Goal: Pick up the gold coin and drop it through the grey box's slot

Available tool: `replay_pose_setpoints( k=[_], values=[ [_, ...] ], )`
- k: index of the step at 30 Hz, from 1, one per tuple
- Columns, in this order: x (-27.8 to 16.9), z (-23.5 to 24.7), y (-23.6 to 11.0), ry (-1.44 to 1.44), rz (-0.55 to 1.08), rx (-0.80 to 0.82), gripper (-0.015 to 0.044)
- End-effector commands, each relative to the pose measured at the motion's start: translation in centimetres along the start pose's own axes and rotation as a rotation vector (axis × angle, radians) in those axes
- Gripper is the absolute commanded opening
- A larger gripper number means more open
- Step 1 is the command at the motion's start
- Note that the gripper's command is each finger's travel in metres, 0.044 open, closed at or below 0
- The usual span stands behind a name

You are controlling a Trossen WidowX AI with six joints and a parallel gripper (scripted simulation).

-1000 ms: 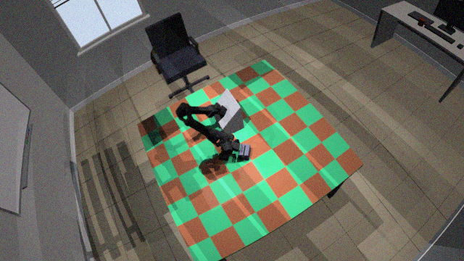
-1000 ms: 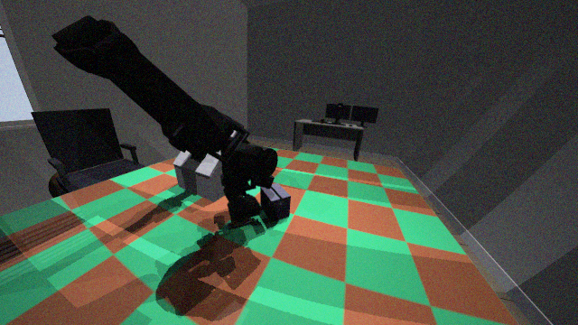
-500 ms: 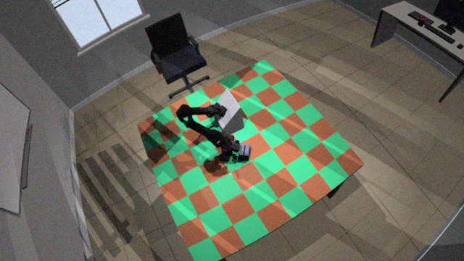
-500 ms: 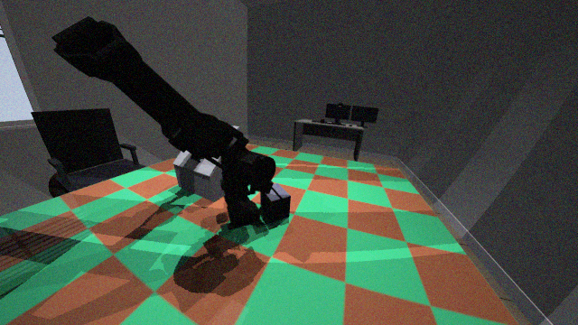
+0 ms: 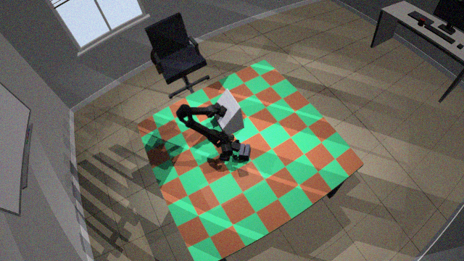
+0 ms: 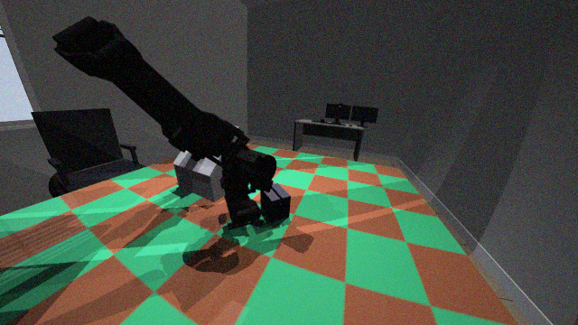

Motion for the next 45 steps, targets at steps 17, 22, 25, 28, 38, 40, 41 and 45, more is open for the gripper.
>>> replay_pose_setpoints(
  k=[17,22,25,28,38,40,41,45],
  values=[
    [0.5,-0.3,-4.7,0.009,-0.010,0.003,0.0000],
    [0.5,-0.2,-6.0,0.009,-0.010,0.003,0.0000],
    [0.4,-0.2,-6.8,0.009,-0.010,0.002,0.0000],
    [0.3,-0.2,-7.5,0.009,-0.009,0.001,0.0000],
    [0.0,-0.1,-9.2,0.032,-0.007,-0.001,0.0000],
    [0.0,-0.2,-9.2,0.094,-0.007,-0.001,0.0000],
    [0.1,-0.2,-9.2,0.129,-0.007,-0.001,0.0000],
    [0.1,-0.2,-9.2,0.267,-0.007,-0.001,0.0000]
  ],
)
Point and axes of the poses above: the point midway between the two fingers, 35 mm back from their tips, its own y axis out along the fingers, its own z axis across the jaws, x = y × z, the point moved 3 cm from there along -y, back along the fingers, and after that the axes turned 15 degrees about y, right-handed, at the moved point
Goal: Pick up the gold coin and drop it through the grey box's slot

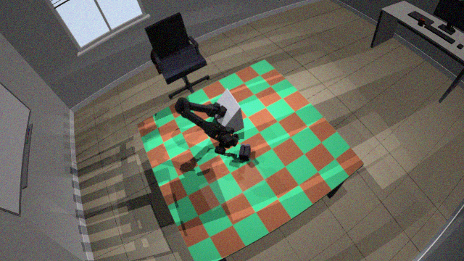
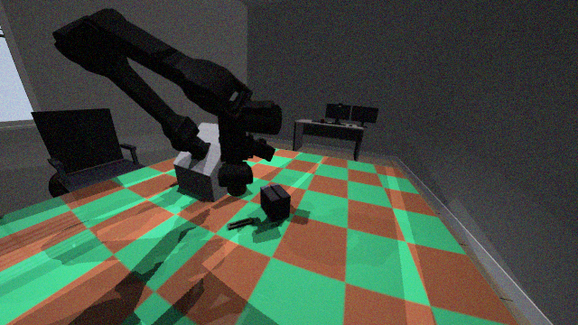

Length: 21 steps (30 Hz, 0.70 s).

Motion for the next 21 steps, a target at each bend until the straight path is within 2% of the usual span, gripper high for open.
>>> replay_pose_setpoints(
  k=[1,21],
  values=[
    [0.04,-0.09,-0.06,0.132,0.001,-0.003,0.0000],
    [0.38,-0.30,-0.08,0.822,0.000,-0.003,0.0000]
  ],
)
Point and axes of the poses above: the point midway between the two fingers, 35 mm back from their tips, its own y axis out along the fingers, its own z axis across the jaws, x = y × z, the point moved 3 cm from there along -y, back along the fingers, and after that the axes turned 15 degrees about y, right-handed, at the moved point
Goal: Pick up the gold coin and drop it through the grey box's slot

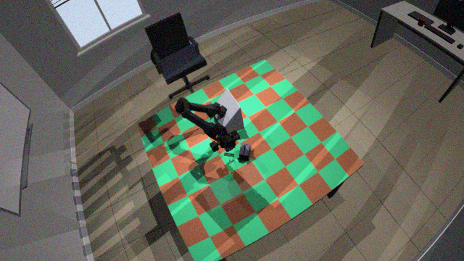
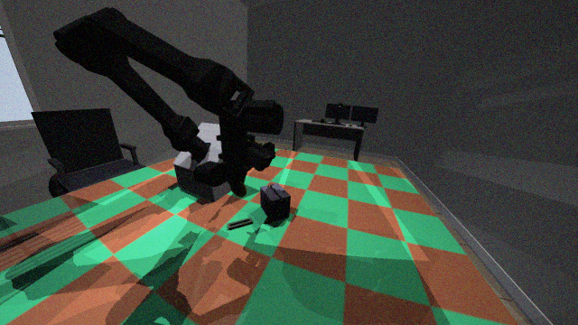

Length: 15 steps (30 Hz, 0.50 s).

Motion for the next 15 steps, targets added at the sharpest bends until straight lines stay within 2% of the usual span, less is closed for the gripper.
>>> replay_pose_setpoints(
  k=[1,15],
  values=[
    [0.08,-0.02,0.01,0.143,0.001,-0.004,0.0000],
    [0.36,0.02,-0.01,0.626,0.000,-0.004,0.0000]
  ],
)
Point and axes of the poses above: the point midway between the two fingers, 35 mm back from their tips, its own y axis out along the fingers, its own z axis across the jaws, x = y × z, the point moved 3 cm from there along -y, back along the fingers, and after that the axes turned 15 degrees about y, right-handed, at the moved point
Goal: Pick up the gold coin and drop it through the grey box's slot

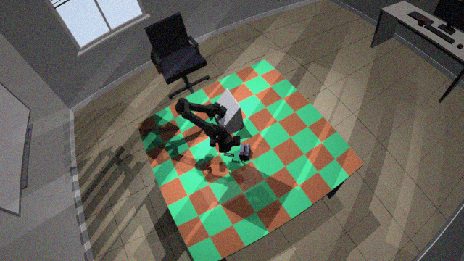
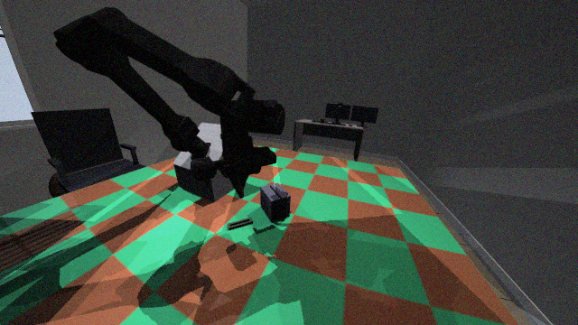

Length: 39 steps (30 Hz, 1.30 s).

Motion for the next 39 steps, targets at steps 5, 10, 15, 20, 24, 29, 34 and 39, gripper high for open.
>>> replay_pose_setpoints(
  k=[5,10,15,20,24,29,34,39],
  values=[
    [0.1,0.0,0.0,0.159,-0.001,-0.003,0.0000],
    [0.1,0.2,0.0,0.161,-0.001,-0.003,0.0000],
    [0.0,1.4,-0.1,0.160,0.000,0.000,0.0000],
    [-0.2,2.6,-0.1,0.159,0.001,0.002,0.0000],
    [-0.4,3.6,-0.1,0.159,0.002,0.002,0.0000],
    [-0.7,4.8,-0.2,0.159,0.003,0.003,0.0000],
    [-1.0,6.0,-0.2,0.160,0.003,0.004,0.0000],
    [-1.5,7.3,-0.1,0.160,0.003,0.003,0.0000]
  ],
)
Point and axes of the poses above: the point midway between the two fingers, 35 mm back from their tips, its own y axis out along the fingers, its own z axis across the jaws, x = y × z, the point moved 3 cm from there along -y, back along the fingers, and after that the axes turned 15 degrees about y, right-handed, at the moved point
